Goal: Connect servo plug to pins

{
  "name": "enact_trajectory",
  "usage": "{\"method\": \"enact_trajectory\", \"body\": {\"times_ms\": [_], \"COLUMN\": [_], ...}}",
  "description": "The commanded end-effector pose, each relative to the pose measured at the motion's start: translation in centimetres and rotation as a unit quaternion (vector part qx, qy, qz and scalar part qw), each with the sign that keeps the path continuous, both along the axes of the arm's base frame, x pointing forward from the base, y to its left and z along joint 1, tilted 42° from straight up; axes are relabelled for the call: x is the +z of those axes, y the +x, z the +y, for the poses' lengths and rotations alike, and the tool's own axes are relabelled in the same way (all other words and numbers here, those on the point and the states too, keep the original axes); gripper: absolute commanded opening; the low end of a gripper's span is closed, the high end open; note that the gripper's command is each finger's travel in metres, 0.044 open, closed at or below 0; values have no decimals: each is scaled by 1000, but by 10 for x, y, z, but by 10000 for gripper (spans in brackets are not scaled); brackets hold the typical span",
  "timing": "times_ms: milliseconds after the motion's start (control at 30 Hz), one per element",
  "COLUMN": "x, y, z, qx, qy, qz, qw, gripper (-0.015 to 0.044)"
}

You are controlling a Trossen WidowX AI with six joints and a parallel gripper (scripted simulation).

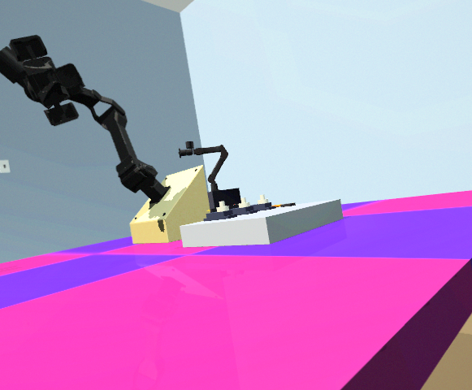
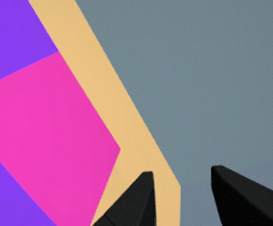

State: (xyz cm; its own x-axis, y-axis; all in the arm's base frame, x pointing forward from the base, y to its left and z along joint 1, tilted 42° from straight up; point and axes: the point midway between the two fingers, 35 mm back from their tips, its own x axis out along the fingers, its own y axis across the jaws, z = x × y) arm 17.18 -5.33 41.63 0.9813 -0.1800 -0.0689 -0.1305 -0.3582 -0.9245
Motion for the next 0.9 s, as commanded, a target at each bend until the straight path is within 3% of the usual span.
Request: {"method": "enact_trajectory", "body": {"times_ms": [0,867], "x": [-5,-22], "y": [7,51], "z": [-5,-12], "qx": [-1,14], "qy": [35,274], "qz": [-3,-51], "qw": [999,960], "gripper": [115,115]}}
